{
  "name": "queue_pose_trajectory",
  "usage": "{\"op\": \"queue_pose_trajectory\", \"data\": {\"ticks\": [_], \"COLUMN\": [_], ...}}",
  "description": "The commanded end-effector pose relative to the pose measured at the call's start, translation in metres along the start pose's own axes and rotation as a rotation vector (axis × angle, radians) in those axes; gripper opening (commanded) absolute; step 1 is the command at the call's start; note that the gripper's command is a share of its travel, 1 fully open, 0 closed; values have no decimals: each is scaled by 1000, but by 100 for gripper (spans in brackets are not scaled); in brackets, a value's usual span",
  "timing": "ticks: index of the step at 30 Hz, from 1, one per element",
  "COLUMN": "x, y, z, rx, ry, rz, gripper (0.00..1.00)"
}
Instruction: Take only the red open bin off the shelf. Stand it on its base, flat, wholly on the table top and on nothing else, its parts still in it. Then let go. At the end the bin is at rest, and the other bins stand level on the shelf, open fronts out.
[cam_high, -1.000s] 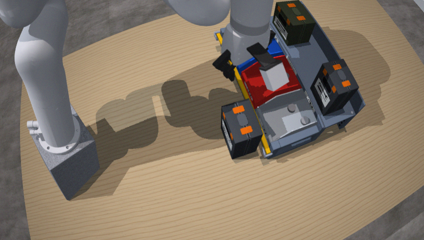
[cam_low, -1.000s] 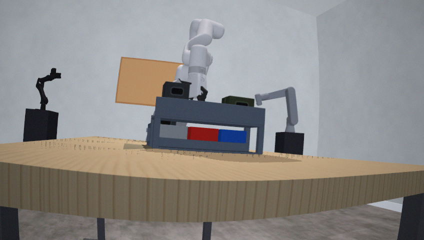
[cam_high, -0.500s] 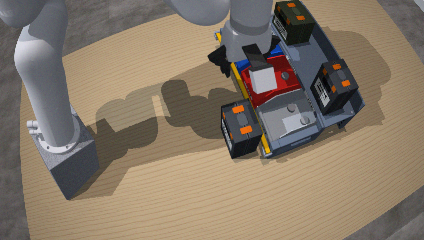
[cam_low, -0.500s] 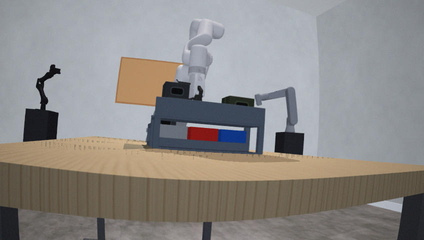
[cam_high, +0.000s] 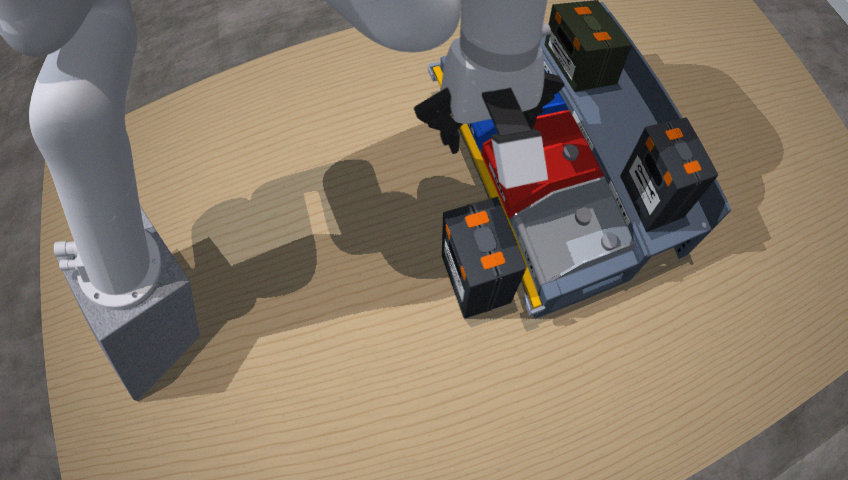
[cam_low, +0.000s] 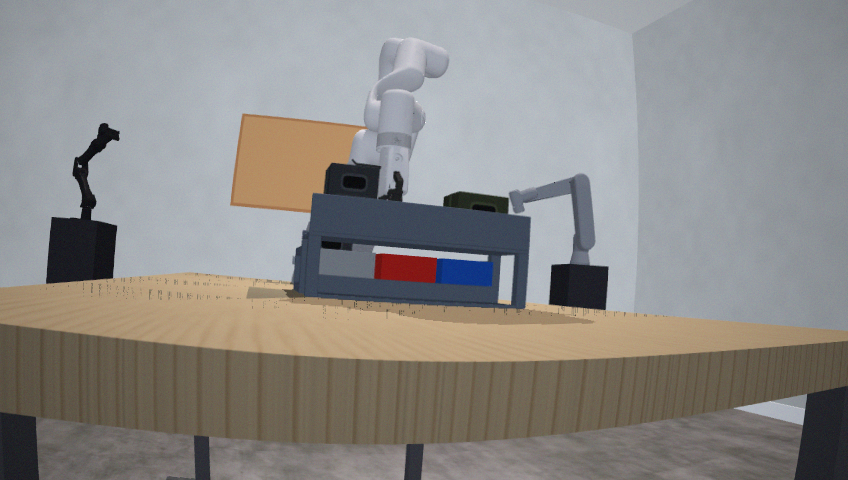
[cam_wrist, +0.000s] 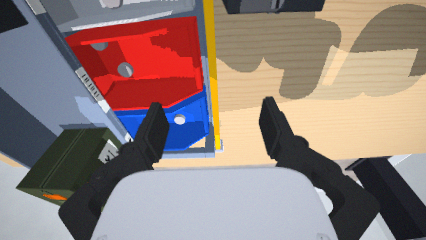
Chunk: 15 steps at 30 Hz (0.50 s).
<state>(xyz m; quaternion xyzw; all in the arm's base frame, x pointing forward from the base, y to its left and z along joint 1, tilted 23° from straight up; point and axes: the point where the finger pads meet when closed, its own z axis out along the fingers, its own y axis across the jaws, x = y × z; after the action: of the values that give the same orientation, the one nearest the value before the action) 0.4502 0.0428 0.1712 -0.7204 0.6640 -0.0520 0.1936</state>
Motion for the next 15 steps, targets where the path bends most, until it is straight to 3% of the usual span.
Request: {"op": "queue_pose_trajectory", "data": {"ticks": [1, 4, 5, 15], "x": [0, 0, 0, 0], "y": [-1, -1, -1, -1], "z": [-1, -1, -1, -1], "rx": [4, 4, 4, 4], "ry": [0, 0, 0, 0], "rz": [0, 0, 0, 0], "gripper": [100, 100, 47, 47]}}
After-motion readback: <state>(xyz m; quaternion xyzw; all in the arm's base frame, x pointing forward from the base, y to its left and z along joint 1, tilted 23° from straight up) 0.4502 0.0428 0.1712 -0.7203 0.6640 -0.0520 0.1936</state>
